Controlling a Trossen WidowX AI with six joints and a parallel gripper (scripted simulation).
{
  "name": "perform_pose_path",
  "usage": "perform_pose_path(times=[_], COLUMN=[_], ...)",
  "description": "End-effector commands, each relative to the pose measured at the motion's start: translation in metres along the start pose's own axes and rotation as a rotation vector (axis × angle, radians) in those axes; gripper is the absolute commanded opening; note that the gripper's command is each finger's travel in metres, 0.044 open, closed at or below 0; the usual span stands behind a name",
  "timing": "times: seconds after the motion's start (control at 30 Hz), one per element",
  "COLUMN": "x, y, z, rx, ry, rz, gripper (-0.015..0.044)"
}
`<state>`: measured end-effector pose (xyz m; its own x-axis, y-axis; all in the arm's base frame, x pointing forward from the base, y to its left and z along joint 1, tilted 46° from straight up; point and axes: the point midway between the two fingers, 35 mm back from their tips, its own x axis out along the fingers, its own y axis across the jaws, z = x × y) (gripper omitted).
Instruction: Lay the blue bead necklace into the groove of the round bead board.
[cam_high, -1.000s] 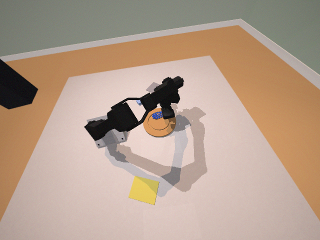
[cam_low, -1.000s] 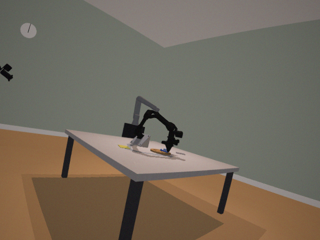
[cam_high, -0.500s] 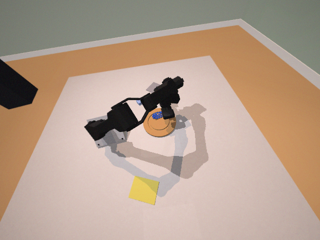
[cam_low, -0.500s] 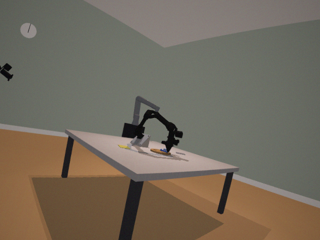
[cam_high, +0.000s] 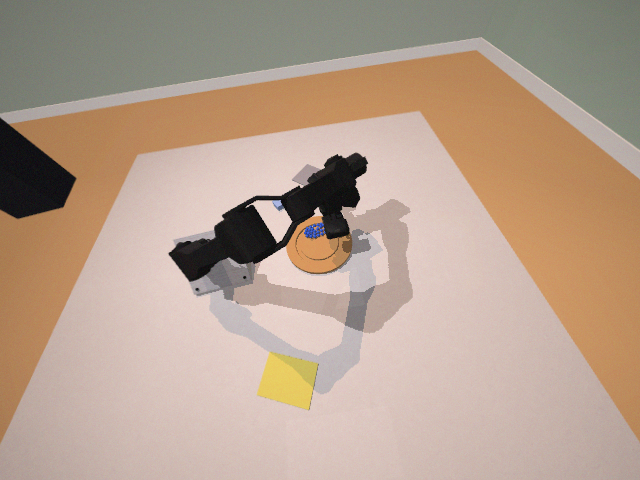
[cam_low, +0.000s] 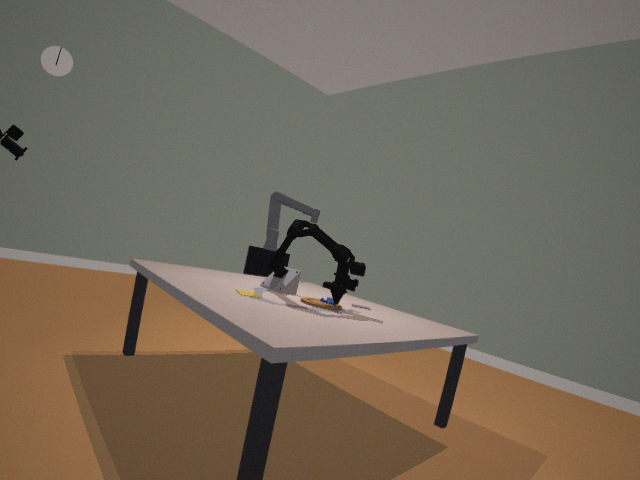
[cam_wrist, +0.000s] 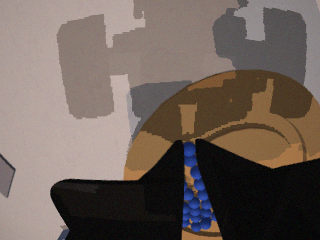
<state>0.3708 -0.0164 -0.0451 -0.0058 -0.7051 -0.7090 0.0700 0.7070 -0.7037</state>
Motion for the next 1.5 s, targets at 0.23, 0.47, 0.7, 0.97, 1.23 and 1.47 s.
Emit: perform_pose_path(times=[0.23,0.47,0.7,0.97,1.23,1.47], x=[0.004,0.004,0.001,0.001,-0.002,-0.008], y=[-0.002,-0.002,0.000,0.000,0.000,0.000], z=[-0.003,-0.003,0.000,0.000,-0.002,-0.002], rx=[-0.008,-0.008,0.000,0.000,-0.007,-0.008], ry=[0.011,0.011,0.002,0.002,0.007,0.011], rz=[-0.009,-0.009,-0.001,-0.001,-0.005,-0.009], gripper=[0.0000,0.0000,0.0053,0.0263,0.0440,0.0440])
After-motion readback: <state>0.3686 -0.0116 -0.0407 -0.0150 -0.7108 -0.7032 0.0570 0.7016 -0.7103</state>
